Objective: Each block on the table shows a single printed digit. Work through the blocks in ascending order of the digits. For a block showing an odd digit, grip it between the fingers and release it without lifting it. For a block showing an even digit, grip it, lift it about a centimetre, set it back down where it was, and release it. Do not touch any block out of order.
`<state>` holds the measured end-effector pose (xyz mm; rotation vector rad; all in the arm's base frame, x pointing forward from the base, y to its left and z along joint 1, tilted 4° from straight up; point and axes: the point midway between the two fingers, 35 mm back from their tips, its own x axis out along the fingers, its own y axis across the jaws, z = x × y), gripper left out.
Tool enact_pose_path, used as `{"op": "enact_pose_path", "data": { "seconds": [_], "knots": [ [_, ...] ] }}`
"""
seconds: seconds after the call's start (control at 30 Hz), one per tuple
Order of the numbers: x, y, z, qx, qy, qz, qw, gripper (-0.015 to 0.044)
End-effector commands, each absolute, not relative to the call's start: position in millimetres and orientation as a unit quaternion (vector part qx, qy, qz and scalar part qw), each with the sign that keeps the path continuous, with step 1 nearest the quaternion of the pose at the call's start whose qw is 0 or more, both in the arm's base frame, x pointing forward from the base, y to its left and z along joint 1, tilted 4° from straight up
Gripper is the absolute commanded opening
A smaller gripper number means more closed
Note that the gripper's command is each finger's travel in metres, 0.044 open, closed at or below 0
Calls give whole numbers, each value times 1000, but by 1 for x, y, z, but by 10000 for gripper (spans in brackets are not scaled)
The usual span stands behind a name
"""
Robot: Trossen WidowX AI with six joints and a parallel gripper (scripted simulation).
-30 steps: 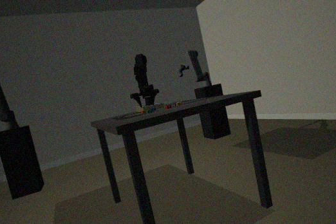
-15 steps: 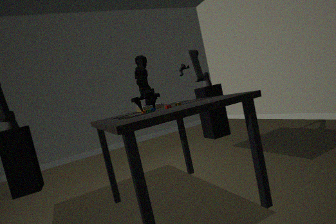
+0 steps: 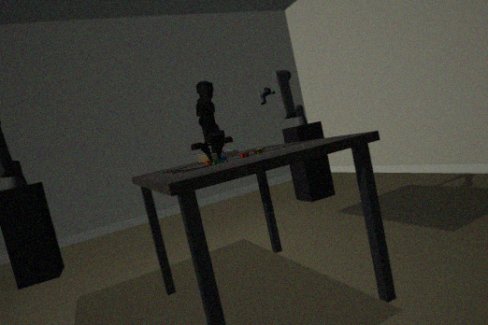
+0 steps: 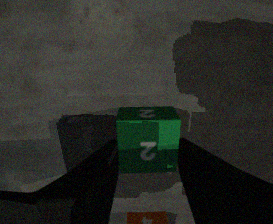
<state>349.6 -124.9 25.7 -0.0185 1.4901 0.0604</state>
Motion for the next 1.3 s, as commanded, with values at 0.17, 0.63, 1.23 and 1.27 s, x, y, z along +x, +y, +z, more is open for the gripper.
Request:
{"op": "enact_pose_path", "data": {
  "seconds": [0.17, 0.63, 1.23, 1.27],
  "knots": [
    [350, -124, 25, -6, 677, 27, 735, 120],
    [349, -125, 36, -6, 677, 27, 735, 120],
    [349, -125, 39, -6, 677, 27, 735, 120],
    [349, -125, 37, -6, 677, 27, 735, 120]
  ]
}}
